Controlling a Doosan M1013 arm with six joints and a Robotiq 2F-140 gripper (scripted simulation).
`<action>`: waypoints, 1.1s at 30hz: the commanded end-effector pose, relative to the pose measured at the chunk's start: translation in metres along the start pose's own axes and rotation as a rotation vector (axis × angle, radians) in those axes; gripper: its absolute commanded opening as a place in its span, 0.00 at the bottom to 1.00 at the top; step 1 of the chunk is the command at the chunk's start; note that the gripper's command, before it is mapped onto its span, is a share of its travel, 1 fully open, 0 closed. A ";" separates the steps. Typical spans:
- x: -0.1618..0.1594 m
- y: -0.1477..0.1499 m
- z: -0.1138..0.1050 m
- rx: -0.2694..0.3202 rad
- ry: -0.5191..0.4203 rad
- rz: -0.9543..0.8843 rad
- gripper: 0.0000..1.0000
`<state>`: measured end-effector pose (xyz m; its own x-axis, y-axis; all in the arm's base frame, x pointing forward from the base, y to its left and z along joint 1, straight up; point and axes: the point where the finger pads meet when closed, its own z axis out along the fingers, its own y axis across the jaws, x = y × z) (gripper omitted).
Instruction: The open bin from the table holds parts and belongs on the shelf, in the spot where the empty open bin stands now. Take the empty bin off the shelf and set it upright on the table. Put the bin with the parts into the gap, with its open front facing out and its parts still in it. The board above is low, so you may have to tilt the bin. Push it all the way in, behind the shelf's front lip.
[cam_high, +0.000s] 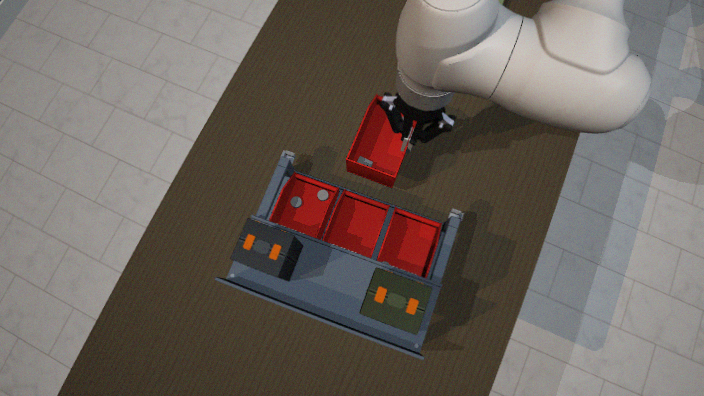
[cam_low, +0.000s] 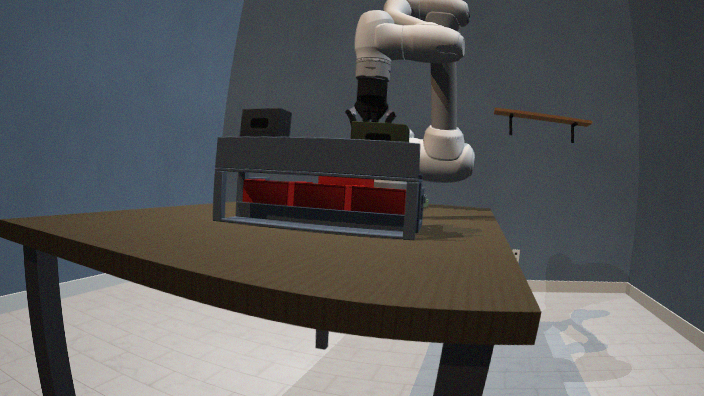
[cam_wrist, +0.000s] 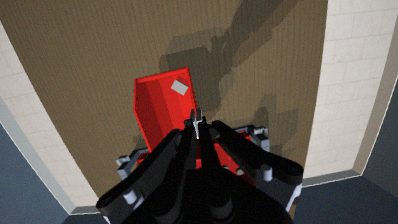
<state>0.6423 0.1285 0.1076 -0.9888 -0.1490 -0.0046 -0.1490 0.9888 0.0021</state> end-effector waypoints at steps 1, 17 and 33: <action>0.000 0.000 -0.010 0.000 0.000 0.000 0.10; 0.000 0.000 -0.030 0.000 0.000 0.000 0.10; 0.000 0.000 -0.031 0.000 0.000 0.000 0.10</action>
<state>0.6422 0.1284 0.1383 -0.9888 -0.1490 -0.0044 -0.1490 0.9888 0.0021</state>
